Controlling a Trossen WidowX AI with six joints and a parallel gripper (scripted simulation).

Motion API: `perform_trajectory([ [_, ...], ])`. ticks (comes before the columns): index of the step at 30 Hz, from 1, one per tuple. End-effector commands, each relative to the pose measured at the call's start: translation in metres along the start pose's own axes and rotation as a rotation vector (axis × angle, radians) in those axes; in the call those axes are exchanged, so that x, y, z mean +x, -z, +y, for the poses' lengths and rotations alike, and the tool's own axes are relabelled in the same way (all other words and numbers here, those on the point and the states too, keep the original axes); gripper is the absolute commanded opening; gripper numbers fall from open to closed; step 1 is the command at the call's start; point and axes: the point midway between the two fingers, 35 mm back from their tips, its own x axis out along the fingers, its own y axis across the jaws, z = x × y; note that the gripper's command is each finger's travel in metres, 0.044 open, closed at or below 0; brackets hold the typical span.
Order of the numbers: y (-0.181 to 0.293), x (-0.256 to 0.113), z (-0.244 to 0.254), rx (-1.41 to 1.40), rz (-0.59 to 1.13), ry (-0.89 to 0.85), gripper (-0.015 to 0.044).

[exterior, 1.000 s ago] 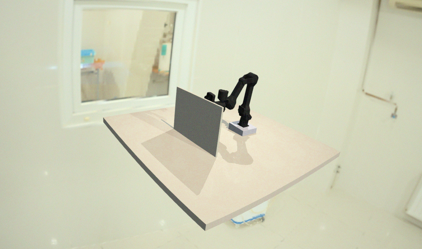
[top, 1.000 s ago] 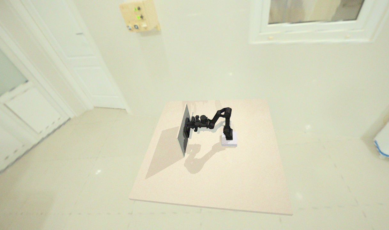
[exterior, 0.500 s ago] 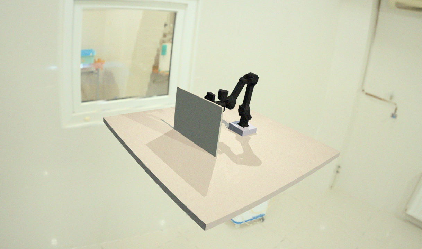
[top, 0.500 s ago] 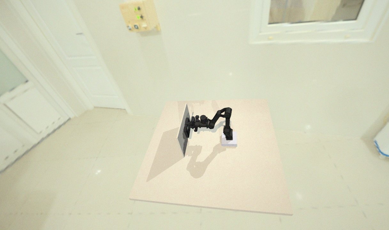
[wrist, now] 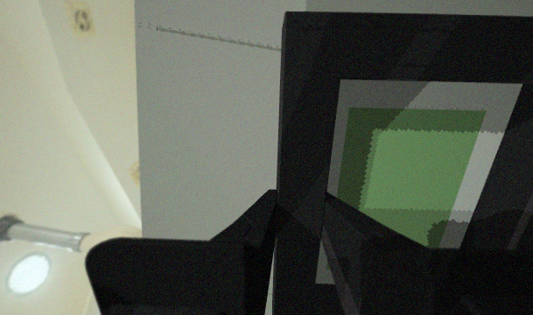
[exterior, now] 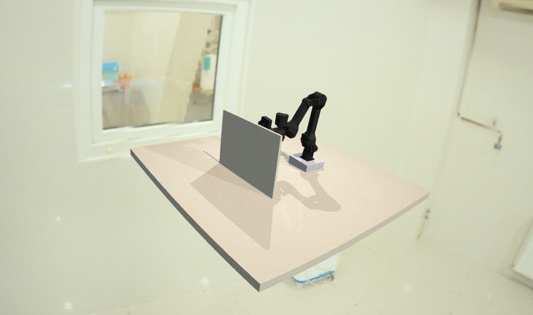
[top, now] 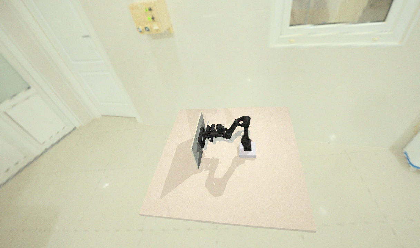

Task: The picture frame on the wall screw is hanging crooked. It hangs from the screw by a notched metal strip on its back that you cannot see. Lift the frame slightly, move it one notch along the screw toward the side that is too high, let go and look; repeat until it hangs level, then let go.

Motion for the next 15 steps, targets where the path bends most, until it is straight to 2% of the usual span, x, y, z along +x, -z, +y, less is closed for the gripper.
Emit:
perform_trajectory([
  [1, -0.0005, 0.0004, 0.0052, 0.001, -0.002, -0.015, 0.0000],
  [15, -0.0005, 0.0004, 0.0069, 0.001, -0.002, -0.015, 0.0000],
])
